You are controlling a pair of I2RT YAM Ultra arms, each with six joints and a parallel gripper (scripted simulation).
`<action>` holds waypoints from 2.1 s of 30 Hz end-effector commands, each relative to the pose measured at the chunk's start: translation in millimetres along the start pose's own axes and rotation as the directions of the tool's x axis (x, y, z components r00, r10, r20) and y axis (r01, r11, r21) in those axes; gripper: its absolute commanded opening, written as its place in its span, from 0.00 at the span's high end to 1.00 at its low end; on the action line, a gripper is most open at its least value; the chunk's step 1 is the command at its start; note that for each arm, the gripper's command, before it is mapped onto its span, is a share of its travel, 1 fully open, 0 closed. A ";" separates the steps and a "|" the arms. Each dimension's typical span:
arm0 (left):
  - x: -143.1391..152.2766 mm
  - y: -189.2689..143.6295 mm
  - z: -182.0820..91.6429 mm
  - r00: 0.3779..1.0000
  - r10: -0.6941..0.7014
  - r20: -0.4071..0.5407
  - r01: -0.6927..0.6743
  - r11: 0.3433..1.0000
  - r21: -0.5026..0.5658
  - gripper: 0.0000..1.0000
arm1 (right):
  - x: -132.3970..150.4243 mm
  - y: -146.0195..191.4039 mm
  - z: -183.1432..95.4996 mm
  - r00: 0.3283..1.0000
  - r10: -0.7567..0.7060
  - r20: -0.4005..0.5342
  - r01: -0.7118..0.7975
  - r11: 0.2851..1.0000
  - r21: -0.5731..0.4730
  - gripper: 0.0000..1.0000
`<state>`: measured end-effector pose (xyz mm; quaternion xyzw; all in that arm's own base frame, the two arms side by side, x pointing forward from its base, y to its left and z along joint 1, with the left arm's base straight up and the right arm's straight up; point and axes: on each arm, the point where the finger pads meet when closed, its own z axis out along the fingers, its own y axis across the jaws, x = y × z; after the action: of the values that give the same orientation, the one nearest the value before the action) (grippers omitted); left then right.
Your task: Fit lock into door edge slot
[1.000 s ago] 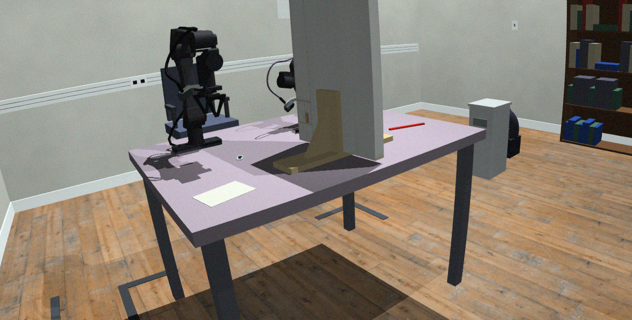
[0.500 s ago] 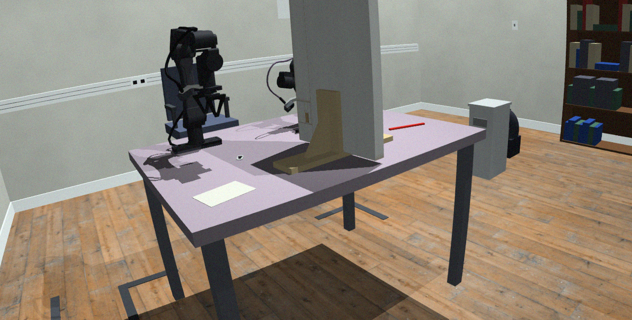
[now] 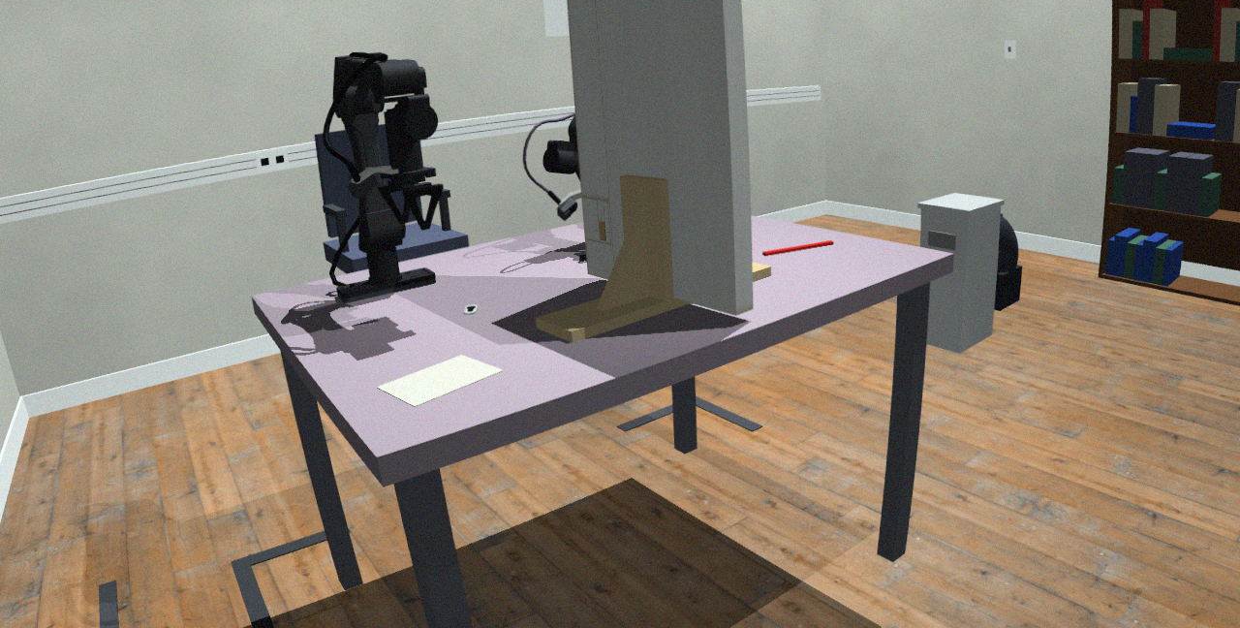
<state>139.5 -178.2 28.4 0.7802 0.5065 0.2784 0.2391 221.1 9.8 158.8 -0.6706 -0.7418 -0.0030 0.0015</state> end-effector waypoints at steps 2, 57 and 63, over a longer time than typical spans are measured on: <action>-1.3 3.0 -0.9 1.000 -0.010 0.005 0.010 1.000 -0.007 0.86 | 0.0 -0.7 -3.0 1.000 0.000 0.007 0.000 1.000 -0.003 0.00; -1.3 3.0 -0.9 1.000 -0.010 0.005 0.010 1.000 -0.007 0.76 | 0.0 -0.7 -3.0 1.000 0.000 0.007 0.000 1.000 -0.003 0.00; -1.3 3.0 -0.9 1.000 -0.010 0.005 0.010 1.000 -0.007 0.76 | 0.0 -0.7 -3.0 1.000 0.000 0.007 0.000 1.000 -0.003 0.00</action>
<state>139.4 -178.2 28.3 0.7804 0.5067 0.2777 0.2388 221.1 9.8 158.8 -0.6706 -0.7418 -0.0030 0.0015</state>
